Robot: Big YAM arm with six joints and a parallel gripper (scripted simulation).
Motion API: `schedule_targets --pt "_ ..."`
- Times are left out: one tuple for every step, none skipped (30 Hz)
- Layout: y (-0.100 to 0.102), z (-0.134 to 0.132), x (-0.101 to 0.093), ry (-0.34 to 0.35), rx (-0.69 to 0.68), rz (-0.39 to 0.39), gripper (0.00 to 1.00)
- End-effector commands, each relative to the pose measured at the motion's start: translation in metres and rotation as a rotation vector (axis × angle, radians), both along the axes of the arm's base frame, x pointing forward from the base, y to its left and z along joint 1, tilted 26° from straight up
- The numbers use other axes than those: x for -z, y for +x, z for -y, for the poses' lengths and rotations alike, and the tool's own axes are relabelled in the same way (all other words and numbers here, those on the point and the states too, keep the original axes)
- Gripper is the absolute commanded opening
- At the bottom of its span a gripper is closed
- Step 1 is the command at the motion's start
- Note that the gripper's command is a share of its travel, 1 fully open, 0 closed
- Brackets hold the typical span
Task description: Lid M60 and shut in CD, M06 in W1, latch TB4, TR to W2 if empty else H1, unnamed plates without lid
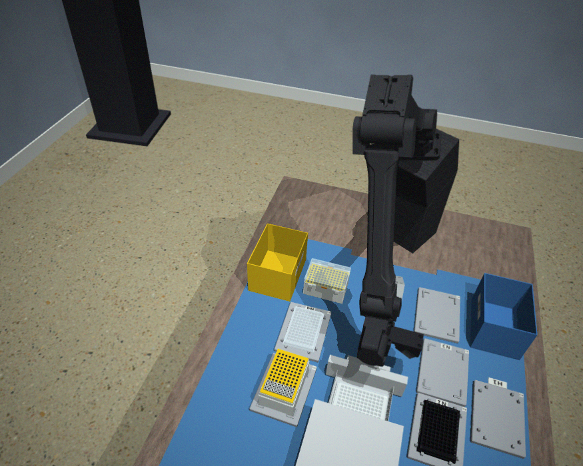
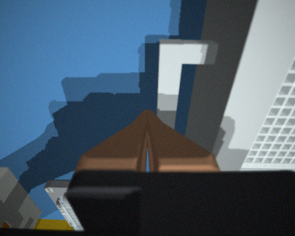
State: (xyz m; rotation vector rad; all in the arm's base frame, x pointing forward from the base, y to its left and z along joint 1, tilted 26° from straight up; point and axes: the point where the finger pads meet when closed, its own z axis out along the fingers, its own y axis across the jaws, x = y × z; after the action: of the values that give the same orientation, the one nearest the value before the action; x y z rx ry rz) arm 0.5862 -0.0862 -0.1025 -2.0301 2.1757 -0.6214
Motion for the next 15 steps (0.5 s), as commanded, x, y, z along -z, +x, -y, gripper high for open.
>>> schedule_targets --pt "0.026 -0.009 -0.010 0.003 -0.006 0.041 0.00" --pt "0.026 -0.010 -0.010 0.003 -0.007 0.033 0.00" --pt "0.026 -0.010 -0.010 0.003 -0.007 0.033 0.00" --pt "0.026 -0.010 -0.010 0.003 -0.007 0.033 0.00" --pt "0.032 -0.010 -0.013 0.001 -0.007 0.057 0.00" --pt "0.032 -0.010 -0.013 0.002 -0.008 0.049 0.00" --pt "0.030 -0.010 -0.012 0.003 -0.008 0.037 0.00" --pt "0.031 -0.010 -0.012 0.003 -0.008 0.034 0.00" --pt "0.034 -0.010 -0.014 0.003 -0.008 0.040 0.00" --pt "0.036 -0.010 -0.015 0.003 -0.008 0.045 0.00" --pt "0.037 -0.010 -0.015 0.003 -0.008 0.042 0.00" --pt "0.037 -0.010 -0.015 0.003 -0.008 0.037 0.00" --pt "0.039 -0.010 -0.016 0.003 -0.008 0.039 0.00" --pt "0.041 -0.010 -0.017 0.003 -0.008 0.042 0.00" --pt "0.042 -0.010 -0.017 0.003 -0.008 0.041 0.00"
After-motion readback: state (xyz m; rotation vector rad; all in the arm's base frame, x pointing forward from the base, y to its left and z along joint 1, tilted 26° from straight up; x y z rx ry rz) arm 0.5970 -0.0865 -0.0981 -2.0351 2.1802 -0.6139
